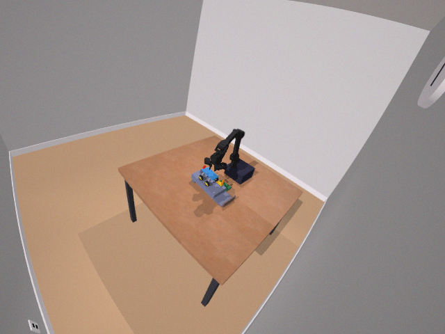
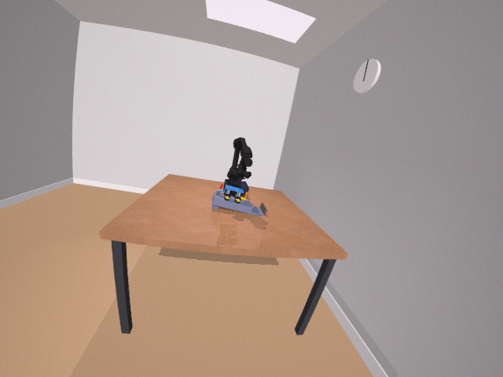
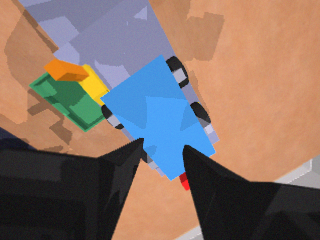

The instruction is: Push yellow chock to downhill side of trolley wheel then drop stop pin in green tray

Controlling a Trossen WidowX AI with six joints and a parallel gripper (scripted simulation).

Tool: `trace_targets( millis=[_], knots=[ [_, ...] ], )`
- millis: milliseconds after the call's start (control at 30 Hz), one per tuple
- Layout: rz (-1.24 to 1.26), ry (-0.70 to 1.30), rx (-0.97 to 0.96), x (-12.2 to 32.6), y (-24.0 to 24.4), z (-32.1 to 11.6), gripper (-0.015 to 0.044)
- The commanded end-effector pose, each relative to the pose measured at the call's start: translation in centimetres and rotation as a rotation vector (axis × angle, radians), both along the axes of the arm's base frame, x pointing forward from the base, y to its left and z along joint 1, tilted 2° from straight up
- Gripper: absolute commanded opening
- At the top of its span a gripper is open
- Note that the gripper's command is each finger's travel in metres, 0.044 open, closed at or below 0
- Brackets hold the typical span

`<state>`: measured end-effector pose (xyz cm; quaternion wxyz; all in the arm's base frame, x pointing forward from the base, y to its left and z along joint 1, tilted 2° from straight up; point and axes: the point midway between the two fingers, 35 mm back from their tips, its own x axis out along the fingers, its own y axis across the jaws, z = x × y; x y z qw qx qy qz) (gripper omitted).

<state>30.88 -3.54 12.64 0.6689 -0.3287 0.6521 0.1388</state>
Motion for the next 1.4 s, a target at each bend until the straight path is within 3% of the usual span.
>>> trace_targets(
  millis=[0,533,1367],
  knots=[
    [0.137,0.049,-0.038,-0.1,-1.6,0.5,0.0190],
    [0.691,0.301,-0.128,-1.8,-7.4,1.7,0.0190],
    [0.697,0.304,-0.129,-1.8,-8.3,-0.7,0.0190]
  ],
)
